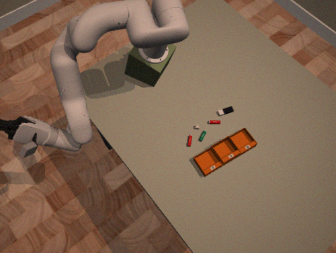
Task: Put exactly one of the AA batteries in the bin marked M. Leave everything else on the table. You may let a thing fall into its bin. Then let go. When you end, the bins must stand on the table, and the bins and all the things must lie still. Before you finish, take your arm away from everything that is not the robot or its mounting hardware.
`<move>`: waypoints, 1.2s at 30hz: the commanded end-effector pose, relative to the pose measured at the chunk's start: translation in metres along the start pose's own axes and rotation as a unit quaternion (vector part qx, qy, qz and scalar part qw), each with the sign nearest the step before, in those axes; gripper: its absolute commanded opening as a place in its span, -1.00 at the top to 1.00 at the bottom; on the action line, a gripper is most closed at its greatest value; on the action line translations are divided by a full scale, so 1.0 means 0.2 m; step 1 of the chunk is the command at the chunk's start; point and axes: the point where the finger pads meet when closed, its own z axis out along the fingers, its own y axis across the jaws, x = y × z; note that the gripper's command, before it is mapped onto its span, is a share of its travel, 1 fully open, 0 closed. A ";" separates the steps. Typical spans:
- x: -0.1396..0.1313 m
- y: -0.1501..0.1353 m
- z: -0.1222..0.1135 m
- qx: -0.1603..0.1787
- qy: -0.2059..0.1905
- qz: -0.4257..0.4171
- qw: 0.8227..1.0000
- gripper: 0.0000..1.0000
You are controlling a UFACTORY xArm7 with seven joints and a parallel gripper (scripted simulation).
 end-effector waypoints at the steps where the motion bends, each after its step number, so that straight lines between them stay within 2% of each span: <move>1: 0.10 -0.01 -0.01 0.020 0.005 -0.025 0.999 0.85; 2: 0.10 -0.01 -0.01 0.020 0.005 -0.025 0.999 0.85; 4: 0.17 -0.03 -0.04 0.048 0.012 -0.058 0.997 0.85; 7: 0.19 -0.03 -0.05 0.048 0.012 -0.058 0.997 0.85; 9: 0.26 -0.04 -0.09 0.073 0.018 -0.091 0.993 0.85; 12: 0.27 -0.04 -0.10 0.073 0.018 -0.091 0.993 0.85; 14: 0.33 -0.05 -0.15 0.098 0.024 -0.125 0.987 0.85; 19: 0.34 -0.05 -0.15 0.098 0.024 -0.125 0.987 0.85; 21: 0.40 -0.05 -0.20 0.120 0.030 -0.158 0.980 0.85; 23: 0.40 -0.05 -0.20 0.120 0.030 -0.158 0.980 0.85; 25: 0.46 -0.04 -0.26 0.141 0.035 -0.191 0.971 0.85; 28: 0.46 -0.04 -0.26 0.141 0.035 -0.191 0.971 0.85; 30: 0.51 -0.02 -0.32 0.161 0.040 -0.223 0.961 0.85; 32: 0.51 -0.02 -0.32 0.161 0.040 -0.223 0.961 0.85; 34: 0.56 0.00 -0.38 0.180 0.043 -0.254 0.949 0.85; 36: 0.56 0.00 -0.38 0.180 0.043 -0.254 0.949 0.85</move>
